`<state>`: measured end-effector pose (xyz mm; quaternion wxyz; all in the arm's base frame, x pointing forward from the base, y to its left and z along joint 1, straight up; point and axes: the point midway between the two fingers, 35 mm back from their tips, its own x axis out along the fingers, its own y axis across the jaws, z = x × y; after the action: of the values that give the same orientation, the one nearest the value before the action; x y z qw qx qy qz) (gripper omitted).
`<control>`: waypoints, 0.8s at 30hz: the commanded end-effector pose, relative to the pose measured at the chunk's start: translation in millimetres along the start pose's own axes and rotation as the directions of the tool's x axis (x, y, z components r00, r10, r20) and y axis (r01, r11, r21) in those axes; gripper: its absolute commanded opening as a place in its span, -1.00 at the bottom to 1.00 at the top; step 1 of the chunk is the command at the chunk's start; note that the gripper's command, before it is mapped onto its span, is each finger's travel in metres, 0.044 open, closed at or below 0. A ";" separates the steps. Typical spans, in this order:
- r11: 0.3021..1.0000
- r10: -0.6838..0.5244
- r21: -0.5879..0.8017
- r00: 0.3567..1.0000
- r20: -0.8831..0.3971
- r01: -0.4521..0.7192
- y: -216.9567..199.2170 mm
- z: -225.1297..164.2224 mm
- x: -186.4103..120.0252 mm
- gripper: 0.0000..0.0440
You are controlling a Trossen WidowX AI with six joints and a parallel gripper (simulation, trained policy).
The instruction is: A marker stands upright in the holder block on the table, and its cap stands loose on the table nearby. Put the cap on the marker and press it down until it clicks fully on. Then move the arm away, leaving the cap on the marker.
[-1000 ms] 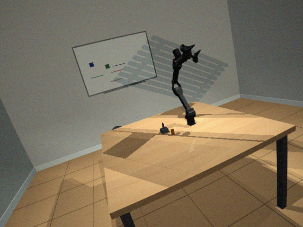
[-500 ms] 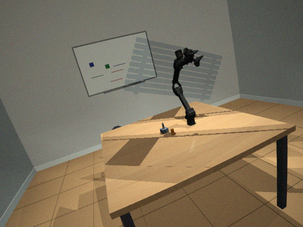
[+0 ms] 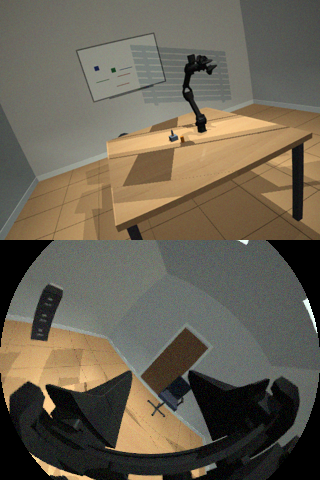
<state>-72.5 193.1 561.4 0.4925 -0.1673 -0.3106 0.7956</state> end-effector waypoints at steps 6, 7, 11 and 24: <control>0.998 0.052 0.046 0.994 -0.095 -0.047 10.3 -28.4 9.9 0.45; 0.997 0.057 0.051 0.993 -0.105 -0.052 11.3 -31.2 10.7 0.45; 0.995 0.078 0.074 0.987 -0.143 -0.068 15.4 -42.6 13.6 0.45; 0.983 0.147 0.149 0.954 -0.260 -0.111 27.4 -79.6 20.6 0.46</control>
<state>-57.5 223.5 495.5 0.4901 -0.2489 -0.1930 0.8128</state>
